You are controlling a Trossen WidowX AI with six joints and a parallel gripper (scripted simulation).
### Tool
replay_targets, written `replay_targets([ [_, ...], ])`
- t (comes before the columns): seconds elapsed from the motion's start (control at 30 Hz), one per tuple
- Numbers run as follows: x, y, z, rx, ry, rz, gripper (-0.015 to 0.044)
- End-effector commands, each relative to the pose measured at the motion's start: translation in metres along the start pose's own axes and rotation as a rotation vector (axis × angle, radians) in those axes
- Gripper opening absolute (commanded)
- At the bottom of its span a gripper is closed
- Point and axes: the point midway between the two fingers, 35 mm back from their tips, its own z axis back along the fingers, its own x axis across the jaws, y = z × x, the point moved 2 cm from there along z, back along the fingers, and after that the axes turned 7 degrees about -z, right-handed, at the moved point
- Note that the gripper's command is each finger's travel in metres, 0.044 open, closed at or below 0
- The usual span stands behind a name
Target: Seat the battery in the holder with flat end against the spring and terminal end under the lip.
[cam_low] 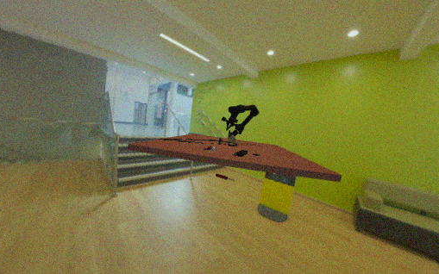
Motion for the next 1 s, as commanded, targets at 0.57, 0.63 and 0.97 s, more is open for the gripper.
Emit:
replay_targets([
  [0.57,0.001,0.043,-0.092,0.168,-0.319,-0.163,0.0],
  [0.63,0.003,0.045,-0.097,0.168,-0.32,-0.163,0.0],
  [0.97,-0.008,0.044,-0.1,0.168,-0.319,-0.163,0.0],
])
